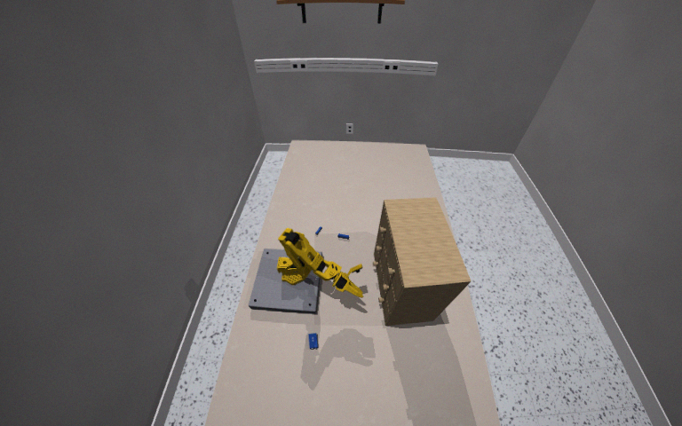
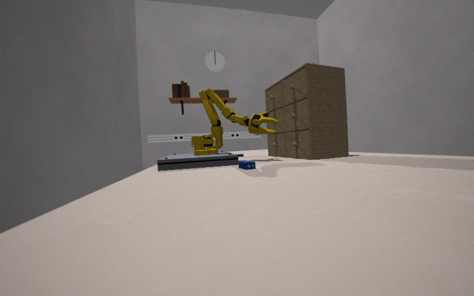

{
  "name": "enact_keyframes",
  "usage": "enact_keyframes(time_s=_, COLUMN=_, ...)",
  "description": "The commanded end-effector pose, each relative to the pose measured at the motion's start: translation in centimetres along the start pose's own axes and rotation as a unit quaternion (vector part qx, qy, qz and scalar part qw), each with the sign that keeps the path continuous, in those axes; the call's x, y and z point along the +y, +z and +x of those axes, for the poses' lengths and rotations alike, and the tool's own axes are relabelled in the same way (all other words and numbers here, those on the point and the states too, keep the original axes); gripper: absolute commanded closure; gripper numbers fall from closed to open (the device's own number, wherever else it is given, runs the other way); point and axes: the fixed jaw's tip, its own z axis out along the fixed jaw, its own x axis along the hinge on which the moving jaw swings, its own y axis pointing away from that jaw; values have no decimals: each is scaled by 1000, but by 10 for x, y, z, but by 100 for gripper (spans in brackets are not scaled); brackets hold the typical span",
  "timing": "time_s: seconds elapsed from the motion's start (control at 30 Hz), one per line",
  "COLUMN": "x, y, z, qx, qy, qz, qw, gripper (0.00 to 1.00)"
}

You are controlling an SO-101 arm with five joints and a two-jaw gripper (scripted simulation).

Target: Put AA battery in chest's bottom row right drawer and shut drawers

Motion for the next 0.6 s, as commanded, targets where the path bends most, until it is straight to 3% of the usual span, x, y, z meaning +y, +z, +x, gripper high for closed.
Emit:
enact_keyframes(time_s=0.0, x=7, y=5, z=4, qx=6, qy=-3, qz=-10, qw=1000, gripper=79)
enact_keyframes(time_s=0.4, x=36, y=41, z=5, qx=-16, qy=-13, qz=-27, qw=999, gripper=79)
enact_keyframes(time_s=0.57, x=39, y=43, z=6, qx=-17, qy=-14, qz=-28, qw=999, gripper=79)
